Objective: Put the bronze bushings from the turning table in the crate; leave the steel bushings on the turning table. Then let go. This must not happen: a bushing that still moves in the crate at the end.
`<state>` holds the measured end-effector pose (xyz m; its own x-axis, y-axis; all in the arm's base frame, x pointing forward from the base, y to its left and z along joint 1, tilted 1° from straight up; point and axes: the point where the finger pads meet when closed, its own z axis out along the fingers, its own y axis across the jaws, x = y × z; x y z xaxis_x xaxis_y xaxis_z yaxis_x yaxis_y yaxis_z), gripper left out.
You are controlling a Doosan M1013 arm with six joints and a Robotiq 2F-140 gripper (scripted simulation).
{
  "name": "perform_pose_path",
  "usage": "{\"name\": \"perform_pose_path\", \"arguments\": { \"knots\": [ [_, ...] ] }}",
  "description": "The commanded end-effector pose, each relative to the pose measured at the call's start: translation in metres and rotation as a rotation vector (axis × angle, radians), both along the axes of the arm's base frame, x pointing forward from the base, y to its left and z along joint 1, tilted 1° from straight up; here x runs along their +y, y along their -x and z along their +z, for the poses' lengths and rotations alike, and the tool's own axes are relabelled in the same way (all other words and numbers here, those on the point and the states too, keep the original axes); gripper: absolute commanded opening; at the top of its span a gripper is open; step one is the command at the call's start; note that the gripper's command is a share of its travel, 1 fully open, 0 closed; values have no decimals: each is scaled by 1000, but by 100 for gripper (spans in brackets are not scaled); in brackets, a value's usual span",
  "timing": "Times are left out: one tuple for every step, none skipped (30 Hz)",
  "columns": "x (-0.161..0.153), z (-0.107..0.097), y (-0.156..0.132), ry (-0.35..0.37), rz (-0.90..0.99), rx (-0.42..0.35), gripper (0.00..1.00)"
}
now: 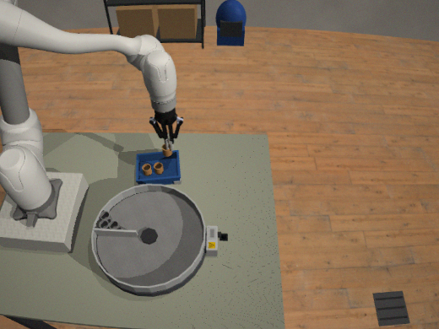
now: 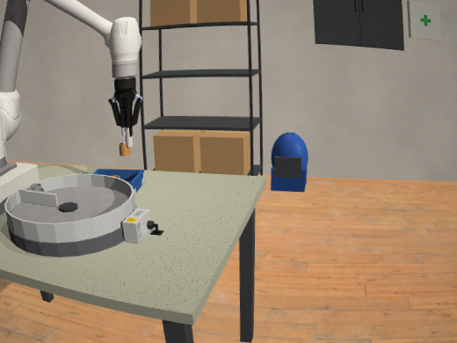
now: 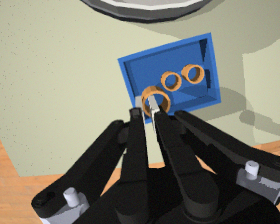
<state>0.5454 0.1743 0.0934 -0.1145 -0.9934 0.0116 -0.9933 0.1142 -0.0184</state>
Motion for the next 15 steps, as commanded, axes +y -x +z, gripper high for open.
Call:
{"name": "perform_pose_path", "arguments": {
  "knots": [
    [0,0,0,0,0,0,0],
    [0,0,0,0,0,0,0],
    [0,0,0,0,0,0,0],
    [0,0,0,0,0,0,0],
    [0,0,0,0,0,0,0],
    [0,0,0,0,0,0,0],
    [0,0,0,0,0,0,0],
    [0,0,0,0,0,0,0],
    [0,0,0,0,0,0,0],
    [0,0,0,0,0,0,0],
    [0,0,0,0,0,0,0],
    [0,0,0,0,0,0,0],
    [0,-2,0,0,0,0,0],
    [0,-3,0,0,0,0,0],
    [0,-6,0,0,0,0,0]
  ]
}}
